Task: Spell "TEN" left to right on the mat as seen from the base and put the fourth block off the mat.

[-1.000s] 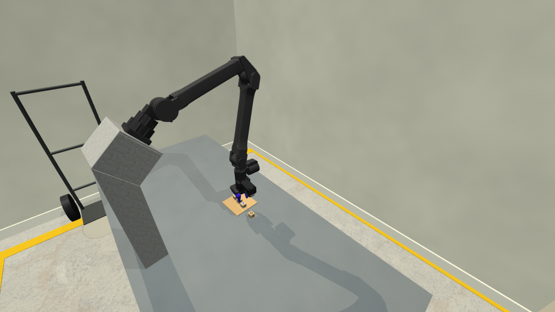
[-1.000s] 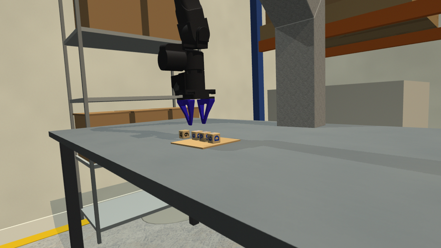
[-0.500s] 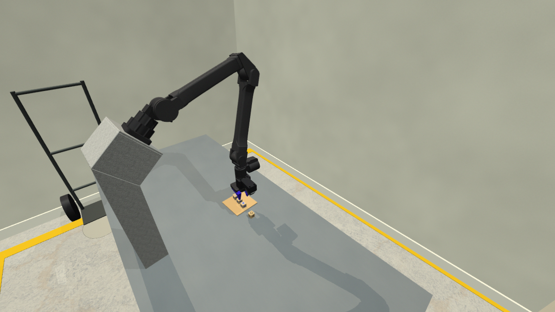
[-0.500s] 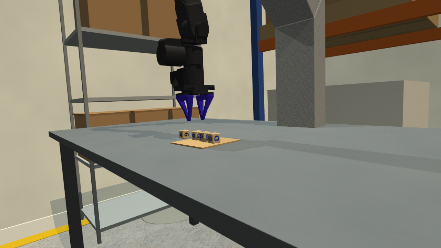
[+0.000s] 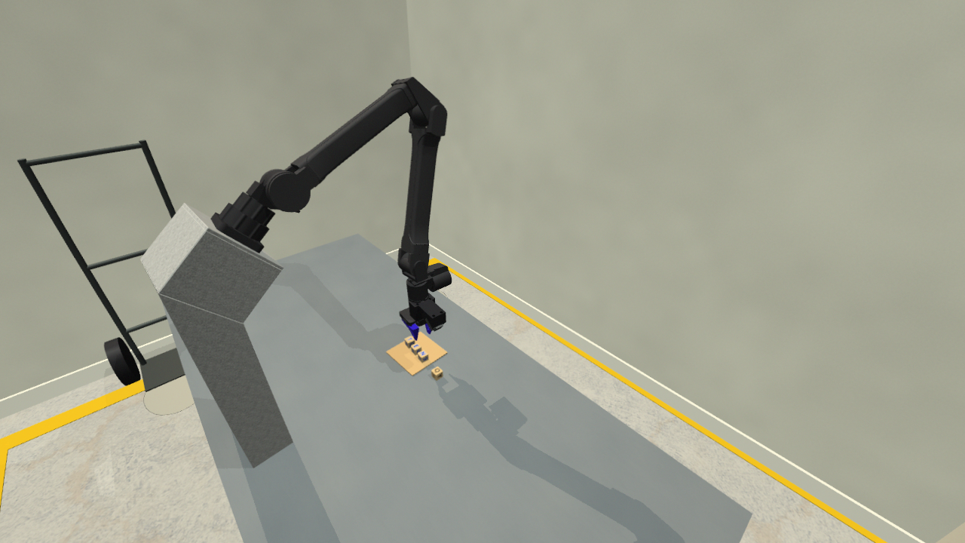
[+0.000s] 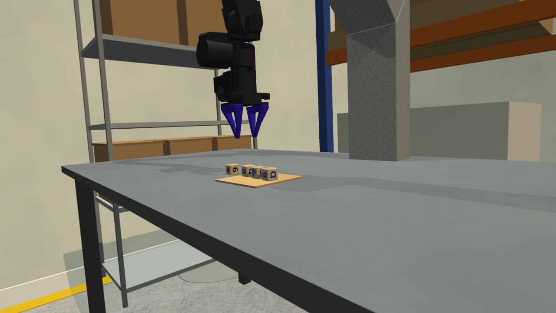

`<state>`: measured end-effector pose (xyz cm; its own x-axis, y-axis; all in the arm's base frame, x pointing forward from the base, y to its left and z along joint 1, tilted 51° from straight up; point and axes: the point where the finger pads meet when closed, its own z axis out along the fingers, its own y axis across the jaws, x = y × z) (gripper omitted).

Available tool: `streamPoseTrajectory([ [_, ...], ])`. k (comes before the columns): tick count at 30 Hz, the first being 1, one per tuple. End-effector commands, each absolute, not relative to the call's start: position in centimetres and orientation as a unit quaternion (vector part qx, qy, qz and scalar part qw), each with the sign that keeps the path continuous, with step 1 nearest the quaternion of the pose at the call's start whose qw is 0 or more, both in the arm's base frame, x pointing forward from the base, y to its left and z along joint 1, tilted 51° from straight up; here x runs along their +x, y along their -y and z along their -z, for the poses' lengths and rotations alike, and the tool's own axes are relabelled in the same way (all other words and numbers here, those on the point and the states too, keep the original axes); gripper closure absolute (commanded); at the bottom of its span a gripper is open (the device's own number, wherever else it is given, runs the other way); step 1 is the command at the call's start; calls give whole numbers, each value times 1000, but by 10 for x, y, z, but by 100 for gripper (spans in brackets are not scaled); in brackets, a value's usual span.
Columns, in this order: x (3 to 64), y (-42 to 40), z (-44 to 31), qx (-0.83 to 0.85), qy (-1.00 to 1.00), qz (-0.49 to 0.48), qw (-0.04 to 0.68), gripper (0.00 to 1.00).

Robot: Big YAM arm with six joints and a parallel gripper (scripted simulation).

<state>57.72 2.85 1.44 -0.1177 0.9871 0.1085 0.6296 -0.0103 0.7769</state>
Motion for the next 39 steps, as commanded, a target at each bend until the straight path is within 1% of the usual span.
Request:
streamPoseTrajectory([
  [1, 563, -18, 1, 624, -661, -340, 242, 53],
  [7, 569, -19, -8, 619, -658, -348, 250, 53],
  [8, 569, -19, -8, 619, -658, -348, 250, 0],
  [22, 565, -17, -18, 618, -657, -350, 253, 0],
  [37, 511, -7, -62, 618, -657, -350, 253, 0],
  [39, 511, -7, -62, 618, -657, -350, 253, 0],
])
